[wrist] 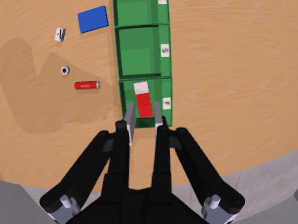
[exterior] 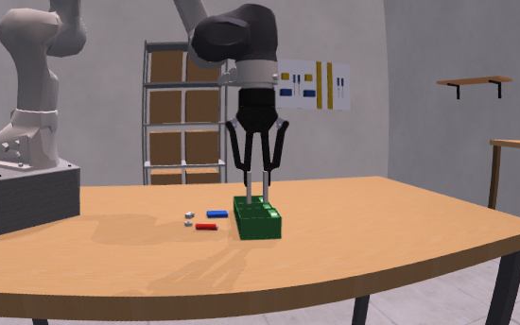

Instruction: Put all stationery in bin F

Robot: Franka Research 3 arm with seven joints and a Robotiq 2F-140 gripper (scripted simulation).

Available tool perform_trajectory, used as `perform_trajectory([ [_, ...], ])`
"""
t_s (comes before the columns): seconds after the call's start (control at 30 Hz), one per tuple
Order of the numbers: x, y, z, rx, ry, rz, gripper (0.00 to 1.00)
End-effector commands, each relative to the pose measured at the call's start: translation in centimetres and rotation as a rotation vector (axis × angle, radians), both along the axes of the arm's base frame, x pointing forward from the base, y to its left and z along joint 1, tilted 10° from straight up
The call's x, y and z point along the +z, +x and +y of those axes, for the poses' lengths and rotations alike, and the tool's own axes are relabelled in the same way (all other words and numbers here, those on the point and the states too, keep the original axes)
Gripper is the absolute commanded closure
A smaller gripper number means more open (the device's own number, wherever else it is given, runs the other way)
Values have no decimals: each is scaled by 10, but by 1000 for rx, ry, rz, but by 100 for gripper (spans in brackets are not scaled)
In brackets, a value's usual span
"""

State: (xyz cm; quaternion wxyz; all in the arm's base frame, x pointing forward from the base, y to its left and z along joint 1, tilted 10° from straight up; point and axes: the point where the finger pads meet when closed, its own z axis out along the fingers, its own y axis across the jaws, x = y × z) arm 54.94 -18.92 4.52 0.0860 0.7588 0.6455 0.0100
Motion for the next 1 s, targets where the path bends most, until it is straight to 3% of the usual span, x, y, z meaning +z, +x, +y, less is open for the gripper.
perform_trajectory([
  [0.0, -1, -2, 0, 3, 2, 6, 82],
  [0.27, -1, -5, 0, 3, 2, 6, 82],
  [0.4, -6, -25, 26, -180, 25, -15, 82],
  [0.77, -19, -81, 98, -293, 49, -15, 82],
  [0.83, -19, -81, 98, -293, 49, -15, 82],
  [0.97, -24, -101, 124, -335, 50, -28, 82],
])
